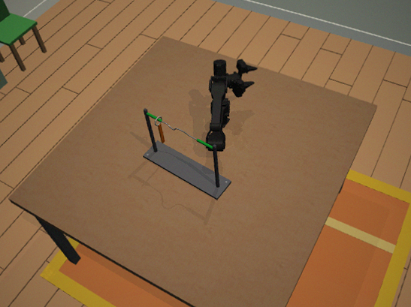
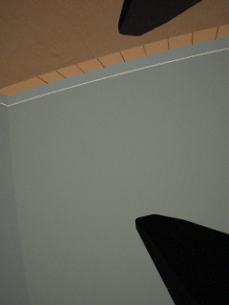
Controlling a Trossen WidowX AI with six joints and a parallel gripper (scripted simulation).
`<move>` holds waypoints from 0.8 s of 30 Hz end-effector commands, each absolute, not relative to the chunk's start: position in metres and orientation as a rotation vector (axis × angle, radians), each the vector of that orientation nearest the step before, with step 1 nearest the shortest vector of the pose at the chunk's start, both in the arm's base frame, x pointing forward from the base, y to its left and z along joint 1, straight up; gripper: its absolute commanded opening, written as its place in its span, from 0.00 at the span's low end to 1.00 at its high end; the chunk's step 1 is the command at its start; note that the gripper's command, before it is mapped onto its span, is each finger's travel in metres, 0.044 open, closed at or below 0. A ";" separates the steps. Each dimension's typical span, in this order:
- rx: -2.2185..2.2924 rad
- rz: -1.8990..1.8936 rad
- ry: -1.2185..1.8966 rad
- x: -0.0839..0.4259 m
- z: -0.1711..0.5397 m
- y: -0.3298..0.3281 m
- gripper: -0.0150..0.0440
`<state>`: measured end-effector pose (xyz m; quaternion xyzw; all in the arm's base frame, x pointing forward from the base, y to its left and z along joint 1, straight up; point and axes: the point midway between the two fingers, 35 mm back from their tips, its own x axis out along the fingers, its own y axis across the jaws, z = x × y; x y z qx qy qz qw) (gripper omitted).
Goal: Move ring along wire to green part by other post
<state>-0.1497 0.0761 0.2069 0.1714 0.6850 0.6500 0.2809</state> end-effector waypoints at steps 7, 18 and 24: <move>0.073 2.071 1.827 -0.180 0.196 0.020 0.62; -0.684 2.763 1.641 -0.180 0.172 -0.106 0.53; -1.080 3.151 1.438 -0.146 0.160 -0.167 0.53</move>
